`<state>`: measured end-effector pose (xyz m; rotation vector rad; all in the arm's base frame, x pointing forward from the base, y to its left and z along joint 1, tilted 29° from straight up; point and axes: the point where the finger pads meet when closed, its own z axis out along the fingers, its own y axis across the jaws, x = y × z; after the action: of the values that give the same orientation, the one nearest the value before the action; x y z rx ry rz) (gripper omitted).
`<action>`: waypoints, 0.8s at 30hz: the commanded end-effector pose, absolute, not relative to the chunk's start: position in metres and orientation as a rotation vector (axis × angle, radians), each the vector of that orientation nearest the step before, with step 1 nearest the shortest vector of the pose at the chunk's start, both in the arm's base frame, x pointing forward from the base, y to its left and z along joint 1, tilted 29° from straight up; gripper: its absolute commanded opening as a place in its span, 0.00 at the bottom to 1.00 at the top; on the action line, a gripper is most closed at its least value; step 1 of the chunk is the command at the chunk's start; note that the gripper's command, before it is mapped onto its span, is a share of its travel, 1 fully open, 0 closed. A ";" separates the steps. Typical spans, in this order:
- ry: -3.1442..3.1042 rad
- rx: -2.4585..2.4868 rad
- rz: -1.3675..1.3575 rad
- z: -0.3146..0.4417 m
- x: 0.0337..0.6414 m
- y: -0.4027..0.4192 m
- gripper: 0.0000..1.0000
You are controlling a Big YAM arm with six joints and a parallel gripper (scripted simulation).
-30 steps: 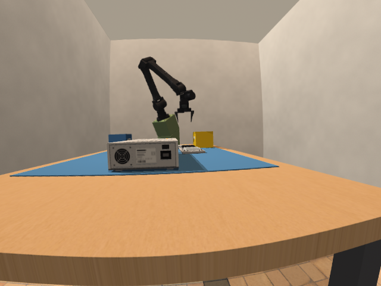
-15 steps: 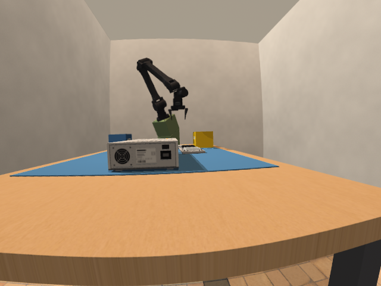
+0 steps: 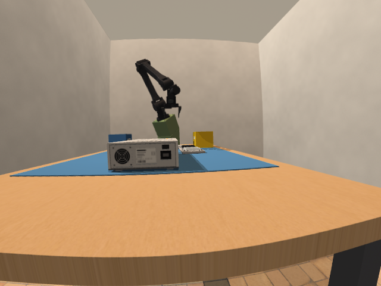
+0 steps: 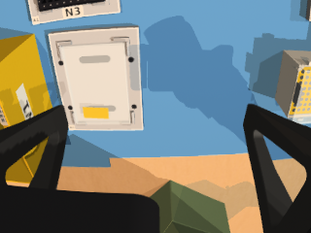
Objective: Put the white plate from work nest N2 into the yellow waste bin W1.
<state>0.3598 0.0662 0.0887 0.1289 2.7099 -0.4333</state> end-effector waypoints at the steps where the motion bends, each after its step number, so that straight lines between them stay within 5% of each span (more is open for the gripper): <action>1: 2.682 0.108 -0.414 0.118 0.376 0.058 1.00; 24: 2.673 0.107 -0.424 0.174 0.384 -0.004 1.00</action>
<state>0.3694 -0.0003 0.1451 0.1358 2.7117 -0.4389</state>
